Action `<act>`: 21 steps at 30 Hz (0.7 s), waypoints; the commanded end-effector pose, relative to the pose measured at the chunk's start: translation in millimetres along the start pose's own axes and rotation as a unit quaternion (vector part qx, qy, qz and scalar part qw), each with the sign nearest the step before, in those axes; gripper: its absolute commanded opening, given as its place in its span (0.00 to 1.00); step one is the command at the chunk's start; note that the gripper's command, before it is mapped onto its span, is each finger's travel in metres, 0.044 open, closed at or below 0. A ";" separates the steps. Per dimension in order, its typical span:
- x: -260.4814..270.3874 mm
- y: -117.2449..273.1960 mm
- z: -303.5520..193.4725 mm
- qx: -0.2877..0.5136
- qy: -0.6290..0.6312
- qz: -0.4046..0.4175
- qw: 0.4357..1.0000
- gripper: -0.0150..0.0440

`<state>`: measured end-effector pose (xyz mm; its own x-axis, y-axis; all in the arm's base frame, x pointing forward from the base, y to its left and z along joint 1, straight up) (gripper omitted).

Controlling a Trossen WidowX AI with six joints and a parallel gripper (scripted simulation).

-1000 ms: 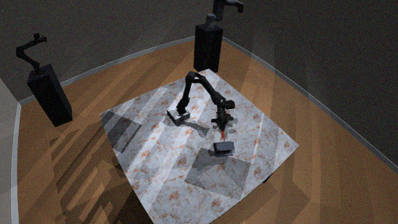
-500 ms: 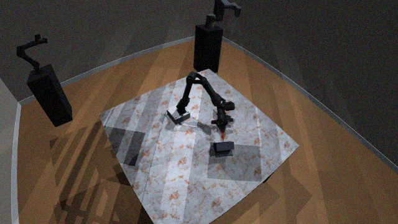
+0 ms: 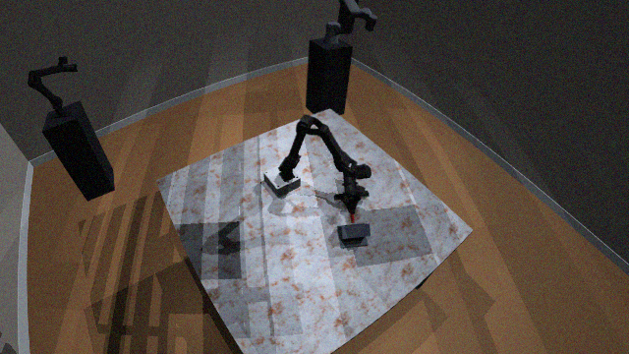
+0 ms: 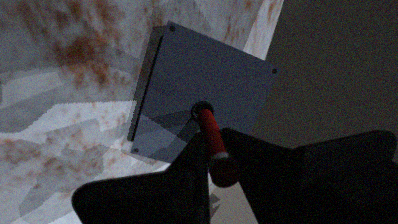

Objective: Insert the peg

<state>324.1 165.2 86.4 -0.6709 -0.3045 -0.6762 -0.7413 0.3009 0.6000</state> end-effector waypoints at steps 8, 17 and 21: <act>-0.1 1.0 0.1 0.000 0.000 0.000 1.000 0.25; 0.1 0.2 0.2 0.000 0.000 0.000 1.000 0.25; 0.5 -1.8 0.2 0.000 0.000 0.000 1.000 0.25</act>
<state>324.2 165.4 86.2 -0.6702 -0.3052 -0.6766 -0.7419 0.3001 0.5996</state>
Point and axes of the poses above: the point midway between the two fingers, 35 mm back from their tips, its own y axis back along the fingers, its own x axis across the jaws, z = x × y, the point moved 5 cm from there along y, back along the fingers, and after that the axes turned 6 degrees about y, right-handed, at the moved point
